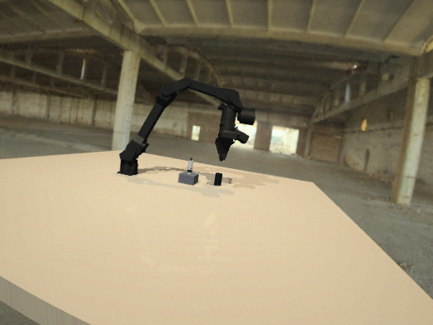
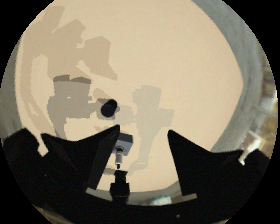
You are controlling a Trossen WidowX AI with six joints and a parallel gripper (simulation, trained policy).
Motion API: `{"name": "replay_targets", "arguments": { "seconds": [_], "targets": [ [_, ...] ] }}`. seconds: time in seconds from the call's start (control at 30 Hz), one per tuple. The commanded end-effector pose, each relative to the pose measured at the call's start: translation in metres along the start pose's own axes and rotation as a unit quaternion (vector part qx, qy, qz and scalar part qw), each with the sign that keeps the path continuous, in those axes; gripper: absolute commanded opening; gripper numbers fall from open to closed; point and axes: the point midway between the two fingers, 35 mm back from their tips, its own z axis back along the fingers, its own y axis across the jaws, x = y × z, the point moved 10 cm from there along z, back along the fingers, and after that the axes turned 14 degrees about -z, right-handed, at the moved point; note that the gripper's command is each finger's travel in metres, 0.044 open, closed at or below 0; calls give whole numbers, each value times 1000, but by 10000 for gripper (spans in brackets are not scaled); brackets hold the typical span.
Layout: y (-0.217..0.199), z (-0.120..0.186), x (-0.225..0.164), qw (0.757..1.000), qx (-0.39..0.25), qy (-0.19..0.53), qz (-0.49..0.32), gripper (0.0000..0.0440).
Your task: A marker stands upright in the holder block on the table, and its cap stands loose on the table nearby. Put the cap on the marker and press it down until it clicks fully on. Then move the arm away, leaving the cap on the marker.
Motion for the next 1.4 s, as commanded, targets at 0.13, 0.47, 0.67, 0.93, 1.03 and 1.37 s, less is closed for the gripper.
{"name": "replay_targets", "arguments": {
  "seconds": [0.13, 0.47, 0.67, 0.93, 1.03, 1.37],
  "targets": [
    [21, -12, 1, 999, 32, 28, 14, 325],
    [43, -28, 3, 995, 70, 51, 41, 316],
    [51, -42, 5, 993, 88, 62, 57, 305],
    [55, -66, 6, 988, 104, 78, 80, 287],
    [57, -76, 5, 987, 107, 84, 90, 280],
    [59, -86, 1, 985, 97, 79, 122, 187]
  ]
}}
